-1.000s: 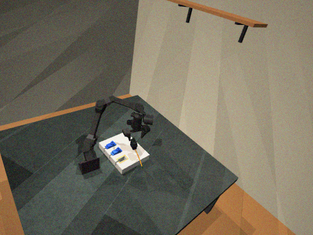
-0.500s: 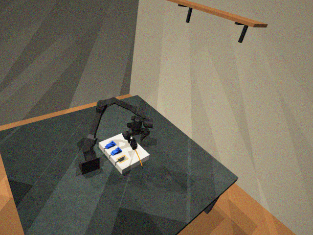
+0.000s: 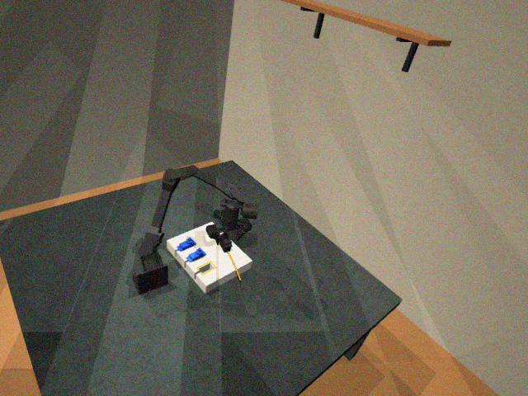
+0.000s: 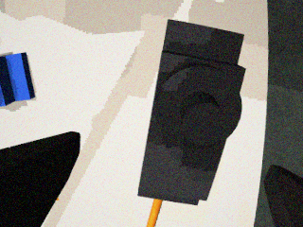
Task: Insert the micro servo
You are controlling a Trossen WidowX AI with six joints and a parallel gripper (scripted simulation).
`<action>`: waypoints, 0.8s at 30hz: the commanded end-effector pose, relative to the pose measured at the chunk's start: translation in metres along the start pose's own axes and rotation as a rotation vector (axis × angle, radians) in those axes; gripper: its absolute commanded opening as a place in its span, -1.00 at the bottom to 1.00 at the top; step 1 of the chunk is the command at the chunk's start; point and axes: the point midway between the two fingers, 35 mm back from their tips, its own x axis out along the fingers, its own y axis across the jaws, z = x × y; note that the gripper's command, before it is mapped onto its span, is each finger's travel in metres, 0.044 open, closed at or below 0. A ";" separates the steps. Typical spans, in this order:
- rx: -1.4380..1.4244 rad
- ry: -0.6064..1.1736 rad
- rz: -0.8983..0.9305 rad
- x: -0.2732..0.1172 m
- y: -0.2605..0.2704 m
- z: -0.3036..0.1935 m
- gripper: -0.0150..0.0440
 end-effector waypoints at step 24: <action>0.004 -0.003 -0.005 -0.025 0.002 0.003 -0.49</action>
